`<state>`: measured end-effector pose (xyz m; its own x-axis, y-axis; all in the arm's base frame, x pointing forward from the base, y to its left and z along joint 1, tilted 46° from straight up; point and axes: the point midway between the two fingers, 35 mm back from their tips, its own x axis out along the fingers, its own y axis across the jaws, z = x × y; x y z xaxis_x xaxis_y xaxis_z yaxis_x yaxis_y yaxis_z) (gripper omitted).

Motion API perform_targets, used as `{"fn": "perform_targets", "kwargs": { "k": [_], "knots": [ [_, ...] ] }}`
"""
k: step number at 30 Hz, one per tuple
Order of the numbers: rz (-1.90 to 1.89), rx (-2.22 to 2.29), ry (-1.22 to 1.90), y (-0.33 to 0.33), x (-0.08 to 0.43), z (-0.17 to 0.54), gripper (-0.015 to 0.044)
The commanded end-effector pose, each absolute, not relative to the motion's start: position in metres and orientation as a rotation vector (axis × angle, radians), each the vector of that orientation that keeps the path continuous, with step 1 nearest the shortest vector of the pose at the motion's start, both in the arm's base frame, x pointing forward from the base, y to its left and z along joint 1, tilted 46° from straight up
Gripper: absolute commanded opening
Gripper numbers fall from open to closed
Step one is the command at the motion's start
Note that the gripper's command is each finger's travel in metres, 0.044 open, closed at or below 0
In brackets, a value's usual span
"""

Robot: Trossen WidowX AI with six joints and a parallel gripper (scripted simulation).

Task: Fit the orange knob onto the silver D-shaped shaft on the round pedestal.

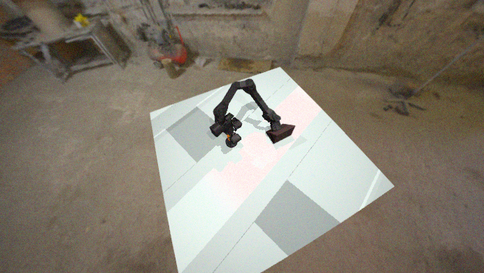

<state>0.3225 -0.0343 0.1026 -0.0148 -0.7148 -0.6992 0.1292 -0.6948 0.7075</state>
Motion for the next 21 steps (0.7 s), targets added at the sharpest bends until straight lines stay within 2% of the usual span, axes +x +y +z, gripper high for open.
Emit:
{"fn": "perform_targets", "kwargs": {
  "k": [1, 21],
  "knots": [
    [-1.774, 1.654, -0.617, -0.0344, 0.3224, 0.1034, 0.0000],
    [-1.776, 1.627, -0.576, -0.0312, 0.3251, 0.1041, 0.0000]
  ]
}}
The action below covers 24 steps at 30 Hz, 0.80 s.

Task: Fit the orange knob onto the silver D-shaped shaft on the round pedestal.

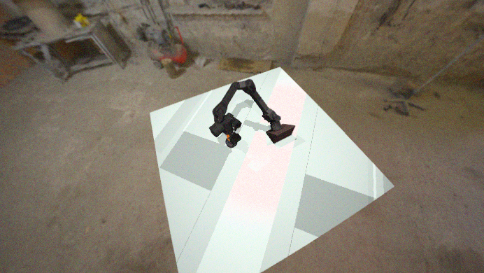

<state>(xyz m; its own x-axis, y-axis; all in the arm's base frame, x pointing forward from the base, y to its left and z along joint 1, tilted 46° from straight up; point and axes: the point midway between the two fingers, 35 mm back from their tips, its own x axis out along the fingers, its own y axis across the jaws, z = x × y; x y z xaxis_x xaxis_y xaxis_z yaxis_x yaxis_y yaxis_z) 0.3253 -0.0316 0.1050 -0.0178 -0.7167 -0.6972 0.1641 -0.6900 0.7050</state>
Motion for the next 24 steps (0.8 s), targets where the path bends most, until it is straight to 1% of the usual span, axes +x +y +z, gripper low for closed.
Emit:
{"fn": "perform_targets", "kwargs": {
  "k": [1, 24],
  "knots": [
    [-1.776, 1.627, -0.576, -0.0314, 0.3249, 0.1039, 0.0000],
    [-1.775, 1.627, -0.576, -0.0340, 0.3240, 0.1029, 0.0000]
  ]
}}
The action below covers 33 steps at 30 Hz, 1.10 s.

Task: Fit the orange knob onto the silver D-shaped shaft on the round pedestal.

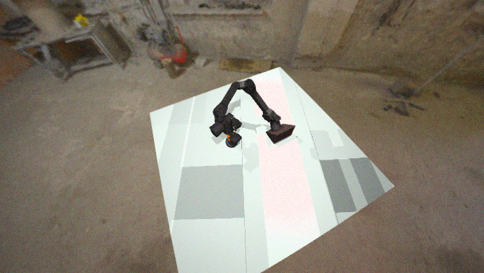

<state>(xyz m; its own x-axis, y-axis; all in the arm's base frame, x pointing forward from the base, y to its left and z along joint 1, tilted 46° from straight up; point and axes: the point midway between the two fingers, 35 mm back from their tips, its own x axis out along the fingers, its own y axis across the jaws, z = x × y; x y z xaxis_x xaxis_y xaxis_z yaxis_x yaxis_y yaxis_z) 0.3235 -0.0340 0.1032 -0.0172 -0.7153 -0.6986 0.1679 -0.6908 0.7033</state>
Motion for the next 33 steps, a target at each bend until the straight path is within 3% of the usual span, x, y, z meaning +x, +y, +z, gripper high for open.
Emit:
{"fn": "perform_targets", "kwargs": {
  "k": [1, 33],
  "knots": [
    [-1.775, 1.627, -0.576, -0.0340, 0.3240, 0.1029, 0.0000],
    [-1.776, 1.616, -0.561, -0.0346, 0.3240, 0.1024, 0.0000]
  ]
}}
